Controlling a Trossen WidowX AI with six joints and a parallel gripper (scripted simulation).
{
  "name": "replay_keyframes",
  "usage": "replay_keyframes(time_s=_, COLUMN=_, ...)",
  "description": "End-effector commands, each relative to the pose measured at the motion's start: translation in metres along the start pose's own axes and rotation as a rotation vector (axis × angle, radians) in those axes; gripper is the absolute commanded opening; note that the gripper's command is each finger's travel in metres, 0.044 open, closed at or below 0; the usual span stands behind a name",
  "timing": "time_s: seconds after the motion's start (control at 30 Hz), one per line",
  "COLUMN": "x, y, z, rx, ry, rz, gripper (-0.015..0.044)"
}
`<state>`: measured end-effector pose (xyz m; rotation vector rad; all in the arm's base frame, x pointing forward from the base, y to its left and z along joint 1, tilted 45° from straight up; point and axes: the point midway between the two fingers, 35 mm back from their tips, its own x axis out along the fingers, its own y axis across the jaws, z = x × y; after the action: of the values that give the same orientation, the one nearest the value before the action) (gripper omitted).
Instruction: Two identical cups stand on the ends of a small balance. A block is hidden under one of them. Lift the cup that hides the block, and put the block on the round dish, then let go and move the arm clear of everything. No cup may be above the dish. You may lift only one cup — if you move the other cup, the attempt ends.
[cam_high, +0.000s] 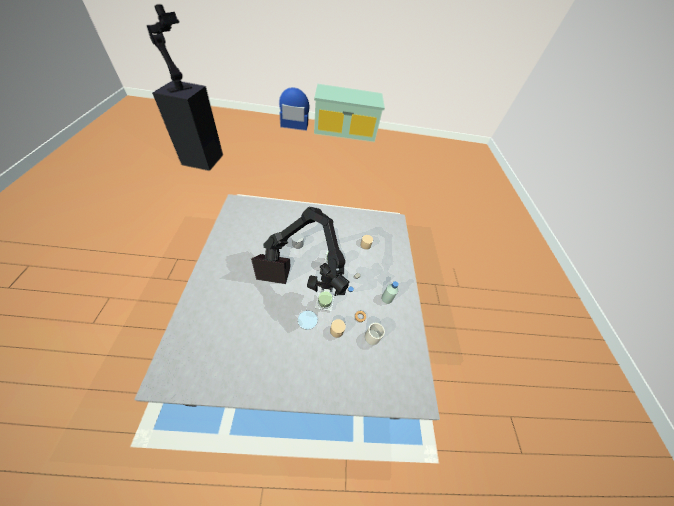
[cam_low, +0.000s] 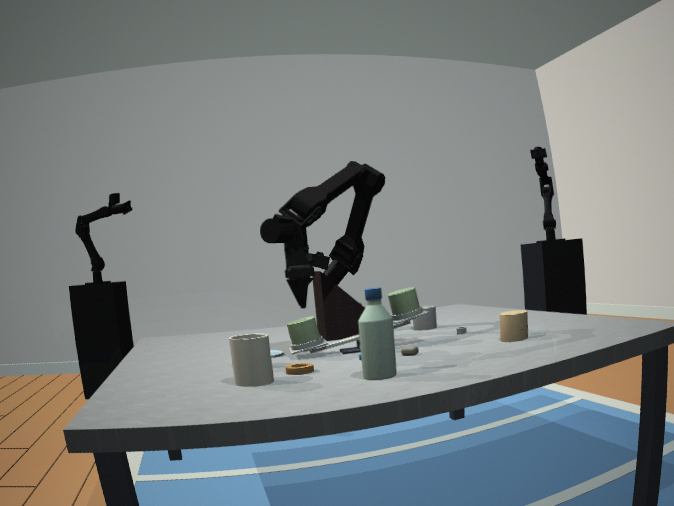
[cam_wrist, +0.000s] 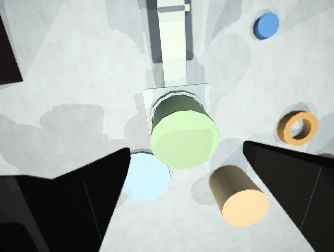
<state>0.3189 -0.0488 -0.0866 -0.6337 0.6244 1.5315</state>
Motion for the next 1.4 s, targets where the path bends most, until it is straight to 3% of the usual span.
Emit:
replay_keyframes(time_s=0.0, x=0.001, y=-0.003, z=-0.003, rx=-0.033, ry=0.007, rz=0.01, gripper=0.044)
replay_keyframes(time_s=1.37, x=0.066, y=-0.003, z=-0.002, rx=-0.033, ry=0.005, rz=0.009, gripper=0.044)
